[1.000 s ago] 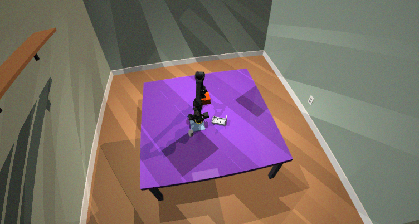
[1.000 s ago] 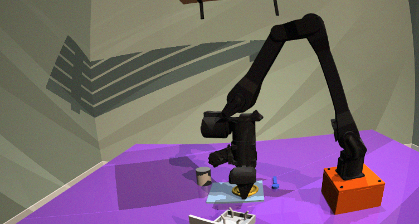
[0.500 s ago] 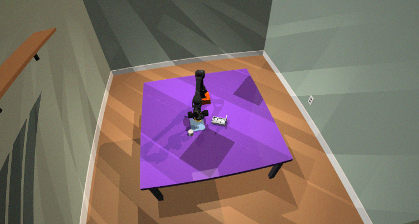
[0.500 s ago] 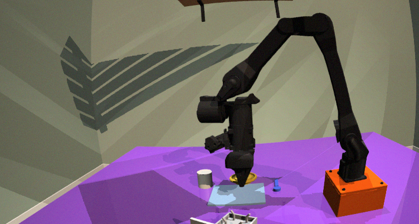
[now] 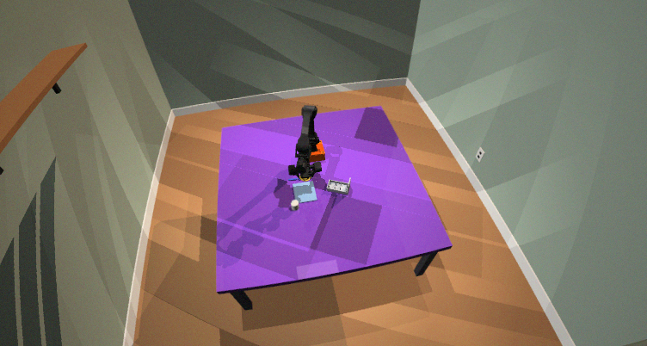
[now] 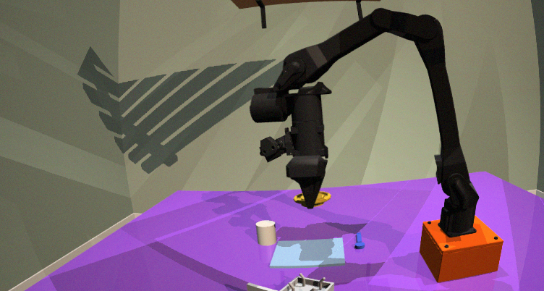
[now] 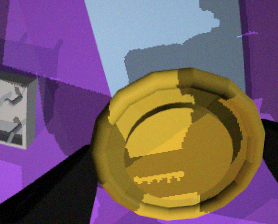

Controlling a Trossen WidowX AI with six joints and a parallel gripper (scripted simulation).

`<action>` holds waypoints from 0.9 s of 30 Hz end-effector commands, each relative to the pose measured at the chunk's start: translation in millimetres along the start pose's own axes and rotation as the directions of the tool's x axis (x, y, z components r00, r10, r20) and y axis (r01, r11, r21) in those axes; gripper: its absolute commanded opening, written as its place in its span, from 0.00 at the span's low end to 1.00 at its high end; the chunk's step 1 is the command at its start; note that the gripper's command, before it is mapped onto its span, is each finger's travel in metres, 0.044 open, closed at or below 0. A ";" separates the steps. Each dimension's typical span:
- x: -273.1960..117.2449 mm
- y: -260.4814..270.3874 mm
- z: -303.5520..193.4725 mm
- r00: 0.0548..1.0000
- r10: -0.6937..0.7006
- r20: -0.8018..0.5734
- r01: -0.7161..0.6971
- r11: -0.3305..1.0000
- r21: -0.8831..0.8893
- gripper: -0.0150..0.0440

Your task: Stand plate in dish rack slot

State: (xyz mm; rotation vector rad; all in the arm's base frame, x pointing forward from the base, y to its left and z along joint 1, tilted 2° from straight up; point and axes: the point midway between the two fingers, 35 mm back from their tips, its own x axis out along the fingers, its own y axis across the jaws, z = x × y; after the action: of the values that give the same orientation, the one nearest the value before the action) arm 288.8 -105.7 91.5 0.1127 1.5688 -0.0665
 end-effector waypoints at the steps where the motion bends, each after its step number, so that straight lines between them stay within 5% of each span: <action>1: -20.0 -0.3 1.0 1.000 -0.002 0.006 0.002 1.000 -0.006 0.25; 14: -53.8 1.8 -0.9 1.000 -0.002 0.006 0.002 1.000 -0.001 0.25; 27: -51.8 103.2 -25.4 1.000 0.005 0.005 -0.006 0.926 0.378 0.25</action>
State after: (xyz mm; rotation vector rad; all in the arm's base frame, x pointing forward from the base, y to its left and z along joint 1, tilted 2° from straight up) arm 282.8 -22.0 148.6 0.3486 1.5382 -0.2985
